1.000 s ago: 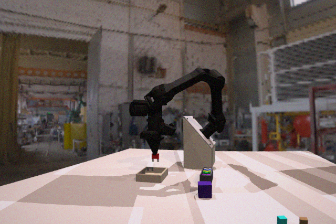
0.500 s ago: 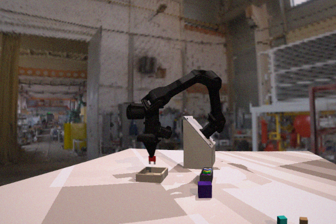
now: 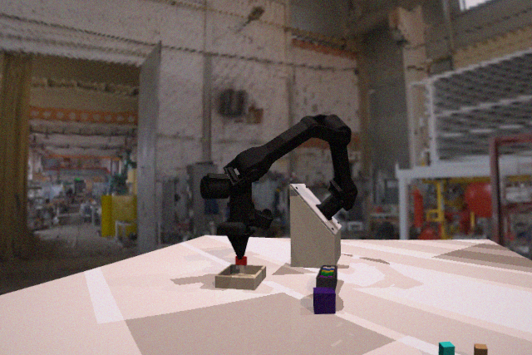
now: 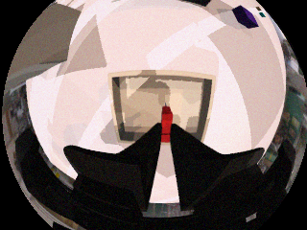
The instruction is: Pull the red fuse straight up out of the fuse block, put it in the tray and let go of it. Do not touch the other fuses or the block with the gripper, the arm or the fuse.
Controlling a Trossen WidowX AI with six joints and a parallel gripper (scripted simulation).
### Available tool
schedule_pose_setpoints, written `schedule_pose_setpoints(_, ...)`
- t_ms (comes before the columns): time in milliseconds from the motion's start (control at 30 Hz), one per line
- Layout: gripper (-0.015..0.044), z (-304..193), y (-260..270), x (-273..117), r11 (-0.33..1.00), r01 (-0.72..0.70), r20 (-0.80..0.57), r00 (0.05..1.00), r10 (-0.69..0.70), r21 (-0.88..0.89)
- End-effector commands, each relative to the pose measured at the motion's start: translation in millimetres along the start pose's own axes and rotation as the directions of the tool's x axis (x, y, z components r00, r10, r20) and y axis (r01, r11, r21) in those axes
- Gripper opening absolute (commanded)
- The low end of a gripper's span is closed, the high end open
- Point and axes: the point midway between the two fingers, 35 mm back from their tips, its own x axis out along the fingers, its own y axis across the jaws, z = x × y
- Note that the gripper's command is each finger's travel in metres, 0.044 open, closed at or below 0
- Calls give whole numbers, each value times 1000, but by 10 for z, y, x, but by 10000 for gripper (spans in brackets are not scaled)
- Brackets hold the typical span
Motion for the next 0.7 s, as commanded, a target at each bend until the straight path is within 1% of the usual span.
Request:
schedule_pose_setpoints(0,0,12,26,77,1000,-5,9,1000,5,7)
schedule_pose_setpoints(100,0,12,26,77,1000,-5,9,1000,5,7)
schedule_pose_setpoints(500,315,4,10,42,1000,-3,2,1000,3,1)
schedule_pose_setpoints(533,330,3,10,13,1000,-3,3,1000,3,2)
schedule_pose_setpoints(633,330,2,22,-297,1000,-5,7,1000,5,7)
schedule_pose_setpoints(667,330,3,24,-327,1000,-5,7,1000,5,8)
